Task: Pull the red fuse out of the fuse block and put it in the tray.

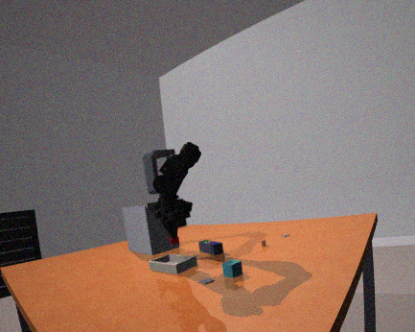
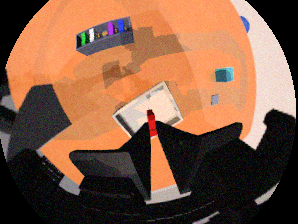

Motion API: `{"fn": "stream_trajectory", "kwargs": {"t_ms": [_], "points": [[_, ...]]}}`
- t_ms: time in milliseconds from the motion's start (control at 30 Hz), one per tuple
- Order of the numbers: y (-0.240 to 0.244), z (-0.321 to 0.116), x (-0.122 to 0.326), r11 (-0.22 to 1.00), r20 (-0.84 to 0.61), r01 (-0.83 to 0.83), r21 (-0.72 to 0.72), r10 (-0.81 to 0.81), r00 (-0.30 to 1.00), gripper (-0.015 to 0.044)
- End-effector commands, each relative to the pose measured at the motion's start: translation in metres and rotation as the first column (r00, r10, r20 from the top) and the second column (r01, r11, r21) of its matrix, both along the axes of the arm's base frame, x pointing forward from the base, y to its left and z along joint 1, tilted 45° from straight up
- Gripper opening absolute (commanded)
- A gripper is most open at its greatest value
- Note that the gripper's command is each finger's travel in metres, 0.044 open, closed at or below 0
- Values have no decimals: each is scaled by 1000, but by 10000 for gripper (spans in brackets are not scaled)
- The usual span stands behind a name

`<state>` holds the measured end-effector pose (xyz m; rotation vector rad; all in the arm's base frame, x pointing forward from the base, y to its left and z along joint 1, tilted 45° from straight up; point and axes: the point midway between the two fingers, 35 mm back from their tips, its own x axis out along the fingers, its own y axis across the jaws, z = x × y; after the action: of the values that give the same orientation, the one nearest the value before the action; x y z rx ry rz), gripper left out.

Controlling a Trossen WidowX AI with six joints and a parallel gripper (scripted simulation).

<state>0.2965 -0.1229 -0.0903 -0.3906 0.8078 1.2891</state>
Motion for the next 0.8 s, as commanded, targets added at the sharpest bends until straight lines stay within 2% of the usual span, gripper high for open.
{"fn": "stream_trajectory", "kwargs": {"t_ms": [0, 767], "points": [[-12, -15, -5, 1000, 1, -3, 1, 3, 1000, 0], [8, -37, -3, 1000, 1, -3, 2, 3, 1000, 0]]}}
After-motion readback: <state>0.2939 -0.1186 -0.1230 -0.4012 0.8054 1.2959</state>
